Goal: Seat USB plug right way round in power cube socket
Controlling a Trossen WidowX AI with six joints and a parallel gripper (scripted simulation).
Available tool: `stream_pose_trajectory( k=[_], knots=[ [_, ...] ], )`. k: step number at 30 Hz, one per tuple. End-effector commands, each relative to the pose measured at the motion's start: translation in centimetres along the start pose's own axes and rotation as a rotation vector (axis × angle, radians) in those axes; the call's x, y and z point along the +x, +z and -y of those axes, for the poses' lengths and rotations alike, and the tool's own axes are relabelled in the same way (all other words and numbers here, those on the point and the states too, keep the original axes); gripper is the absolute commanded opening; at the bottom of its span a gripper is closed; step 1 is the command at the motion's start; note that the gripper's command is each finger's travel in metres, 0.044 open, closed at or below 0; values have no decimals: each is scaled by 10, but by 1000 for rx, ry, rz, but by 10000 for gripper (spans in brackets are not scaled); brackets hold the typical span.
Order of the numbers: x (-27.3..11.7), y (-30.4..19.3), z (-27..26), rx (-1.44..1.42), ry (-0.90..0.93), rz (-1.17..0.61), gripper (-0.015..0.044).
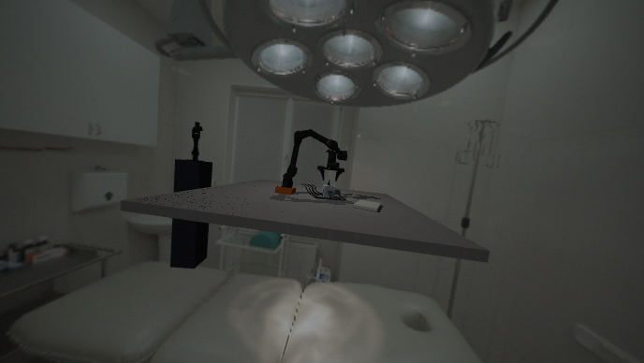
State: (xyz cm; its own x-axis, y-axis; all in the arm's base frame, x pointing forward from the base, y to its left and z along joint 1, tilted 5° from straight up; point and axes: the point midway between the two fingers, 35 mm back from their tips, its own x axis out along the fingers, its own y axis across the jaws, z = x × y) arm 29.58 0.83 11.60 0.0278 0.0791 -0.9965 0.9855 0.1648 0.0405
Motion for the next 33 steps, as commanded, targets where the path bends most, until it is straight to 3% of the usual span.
stream_pose_trajectory(
  k=[1, 18, 33],
  knots=[
    [2, -1, 1, 4, -3, -5, 440],
    [0, 0, 0, 0, 0, 0, 0],
    [0, 0, 0, 0, 0, 0, 0]
  ],
)
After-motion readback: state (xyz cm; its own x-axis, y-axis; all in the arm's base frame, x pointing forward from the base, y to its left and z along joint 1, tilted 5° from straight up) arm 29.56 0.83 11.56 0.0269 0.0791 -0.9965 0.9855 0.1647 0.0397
